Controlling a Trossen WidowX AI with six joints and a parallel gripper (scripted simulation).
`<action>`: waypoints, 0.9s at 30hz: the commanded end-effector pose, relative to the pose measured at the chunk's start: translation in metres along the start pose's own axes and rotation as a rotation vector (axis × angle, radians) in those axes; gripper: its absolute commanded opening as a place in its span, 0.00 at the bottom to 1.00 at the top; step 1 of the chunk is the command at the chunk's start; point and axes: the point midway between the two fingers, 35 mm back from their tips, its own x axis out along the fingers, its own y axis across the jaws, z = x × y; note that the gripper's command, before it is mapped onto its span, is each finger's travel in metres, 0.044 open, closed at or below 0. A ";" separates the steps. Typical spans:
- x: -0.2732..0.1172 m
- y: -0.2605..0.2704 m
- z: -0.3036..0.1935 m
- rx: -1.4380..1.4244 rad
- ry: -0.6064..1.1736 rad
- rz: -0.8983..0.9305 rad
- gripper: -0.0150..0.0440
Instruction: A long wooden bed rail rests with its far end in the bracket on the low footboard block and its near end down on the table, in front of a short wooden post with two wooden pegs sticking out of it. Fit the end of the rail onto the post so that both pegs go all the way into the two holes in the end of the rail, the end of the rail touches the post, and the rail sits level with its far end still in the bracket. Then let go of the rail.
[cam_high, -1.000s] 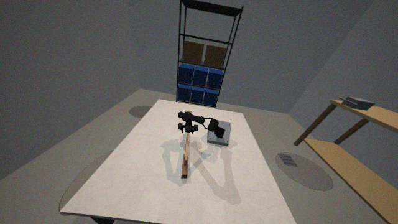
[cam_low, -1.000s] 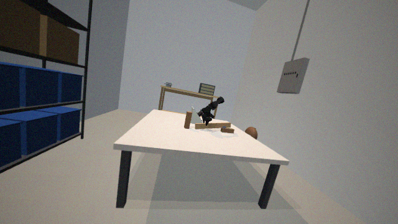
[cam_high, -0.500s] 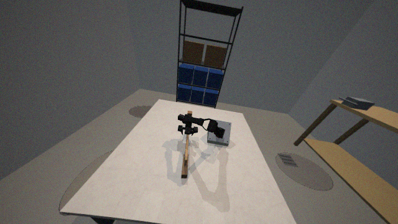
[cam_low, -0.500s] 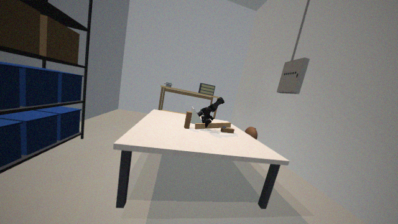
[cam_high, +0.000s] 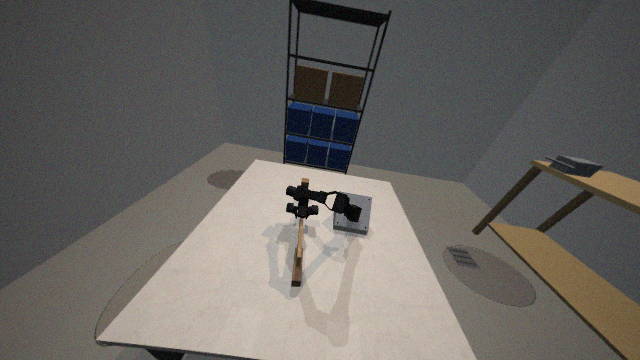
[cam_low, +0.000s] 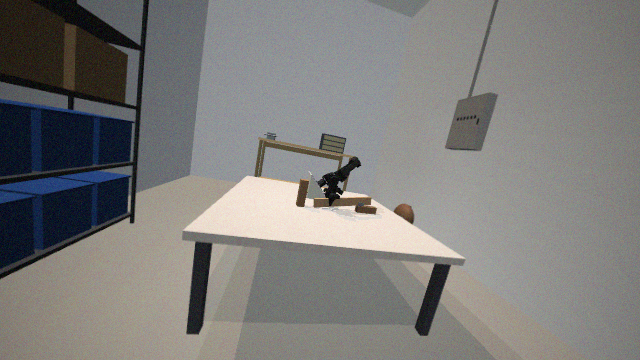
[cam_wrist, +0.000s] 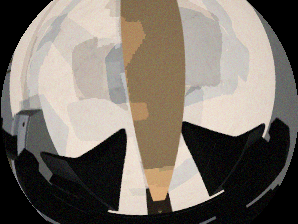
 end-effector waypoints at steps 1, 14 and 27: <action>0.001 0.002 0.000 0.007 -0.006 0.002 0.56; 0.001 0.002 0.000 0.007 -0.006 0.002 0.25; -0.001 0.002 0.000 0.007 -0.006 0.002 0.25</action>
